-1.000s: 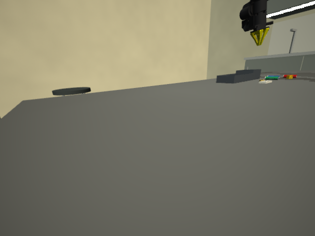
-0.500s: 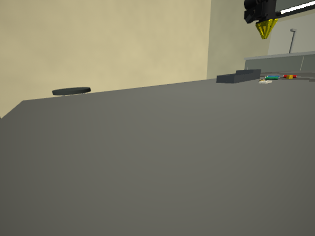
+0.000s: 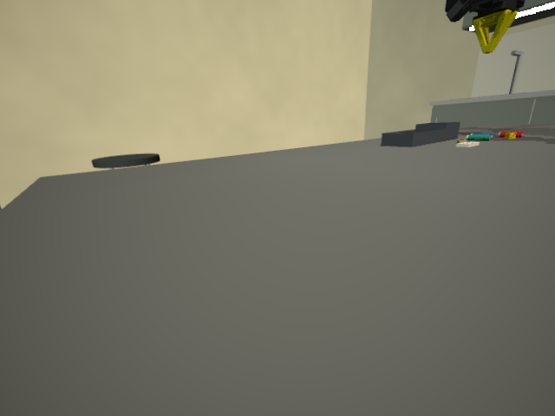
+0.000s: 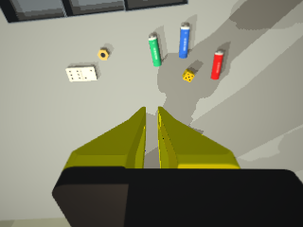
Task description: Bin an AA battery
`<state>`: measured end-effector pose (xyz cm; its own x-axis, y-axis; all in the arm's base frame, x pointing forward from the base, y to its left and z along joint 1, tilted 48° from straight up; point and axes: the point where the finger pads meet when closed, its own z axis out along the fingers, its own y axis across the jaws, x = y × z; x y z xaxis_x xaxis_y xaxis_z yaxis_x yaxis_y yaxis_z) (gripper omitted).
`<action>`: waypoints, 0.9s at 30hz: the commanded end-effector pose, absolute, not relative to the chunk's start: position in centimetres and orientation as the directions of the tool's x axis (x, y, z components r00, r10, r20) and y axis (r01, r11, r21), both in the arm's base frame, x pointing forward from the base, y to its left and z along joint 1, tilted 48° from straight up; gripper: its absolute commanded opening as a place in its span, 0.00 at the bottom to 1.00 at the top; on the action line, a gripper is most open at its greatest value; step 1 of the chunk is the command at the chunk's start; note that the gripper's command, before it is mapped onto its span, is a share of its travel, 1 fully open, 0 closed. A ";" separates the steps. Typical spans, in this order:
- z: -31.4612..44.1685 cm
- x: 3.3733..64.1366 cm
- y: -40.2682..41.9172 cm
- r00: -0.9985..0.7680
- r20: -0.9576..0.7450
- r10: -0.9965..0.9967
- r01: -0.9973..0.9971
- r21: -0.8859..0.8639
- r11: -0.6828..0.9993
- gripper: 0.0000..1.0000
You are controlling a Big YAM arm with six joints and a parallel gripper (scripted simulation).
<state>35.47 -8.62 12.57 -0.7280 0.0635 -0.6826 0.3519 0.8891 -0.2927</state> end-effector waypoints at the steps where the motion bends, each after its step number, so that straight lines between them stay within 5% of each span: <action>1: 12.1 34.5 -6.5 -0.711 -0.703 0.027 0.322 -0.292 0.901 0.09; 27: 12.9 34.5 -7.9 -0.720 -0.693 0.026 0.325 -0.305 0.895 0.09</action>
<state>33.95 -7.35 11.39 -0.7375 0.0234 -0.6749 0.3112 0.8987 -0.3089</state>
